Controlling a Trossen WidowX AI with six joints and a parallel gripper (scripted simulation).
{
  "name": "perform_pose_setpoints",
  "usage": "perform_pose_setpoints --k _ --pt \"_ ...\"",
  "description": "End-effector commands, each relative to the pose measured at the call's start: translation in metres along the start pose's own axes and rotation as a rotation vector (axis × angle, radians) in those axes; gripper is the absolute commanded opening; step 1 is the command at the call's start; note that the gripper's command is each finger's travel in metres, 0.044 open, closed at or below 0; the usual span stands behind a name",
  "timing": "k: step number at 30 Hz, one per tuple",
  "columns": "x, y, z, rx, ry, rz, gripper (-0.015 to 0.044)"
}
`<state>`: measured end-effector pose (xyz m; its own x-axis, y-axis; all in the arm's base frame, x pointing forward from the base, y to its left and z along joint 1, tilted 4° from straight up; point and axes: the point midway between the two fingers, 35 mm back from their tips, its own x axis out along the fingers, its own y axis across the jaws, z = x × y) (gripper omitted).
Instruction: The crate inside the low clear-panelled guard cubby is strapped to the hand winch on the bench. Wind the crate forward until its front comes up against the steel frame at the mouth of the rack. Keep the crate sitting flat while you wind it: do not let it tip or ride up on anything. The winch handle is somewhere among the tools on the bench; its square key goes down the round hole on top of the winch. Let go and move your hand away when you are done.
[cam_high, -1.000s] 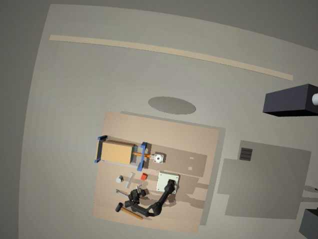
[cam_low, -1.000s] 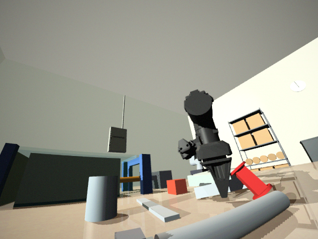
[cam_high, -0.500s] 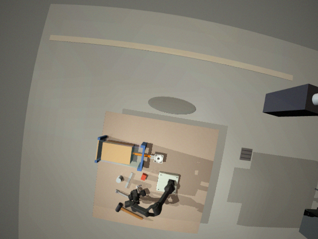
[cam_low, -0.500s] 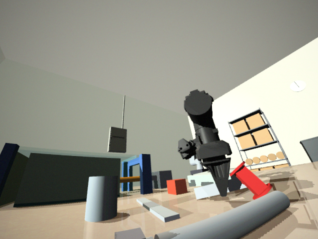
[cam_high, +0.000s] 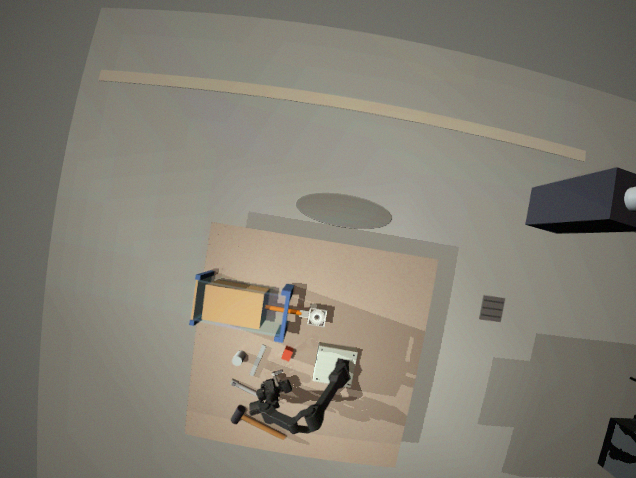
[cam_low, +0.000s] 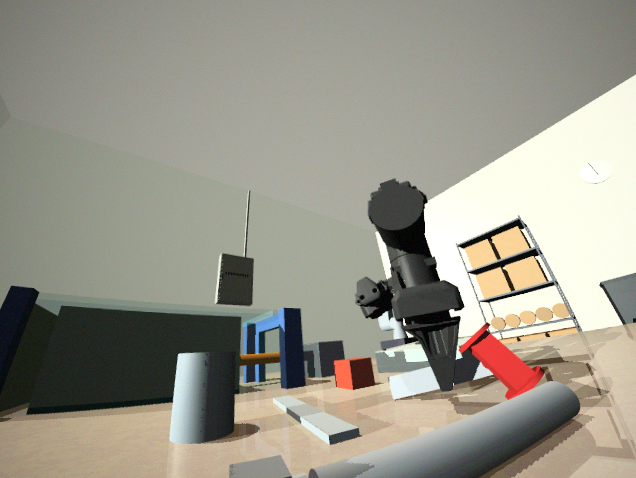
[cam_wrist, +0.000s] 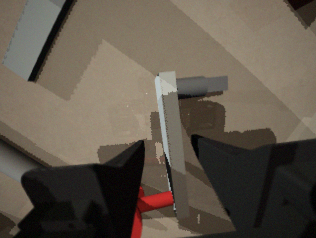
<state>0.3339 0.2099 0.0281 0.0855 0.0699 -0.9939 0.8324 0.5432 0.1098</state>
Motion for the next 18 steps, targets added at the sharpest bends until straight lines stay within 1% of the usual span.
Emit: perform_pose_setpoints --k 1,18 --pt "-0.0002 0.0001 0.0 0.0 0.0 0.0 0.0207" --pt "-0.0002 0.0001 0.0 0.0 0.0 0.0 0.0093"
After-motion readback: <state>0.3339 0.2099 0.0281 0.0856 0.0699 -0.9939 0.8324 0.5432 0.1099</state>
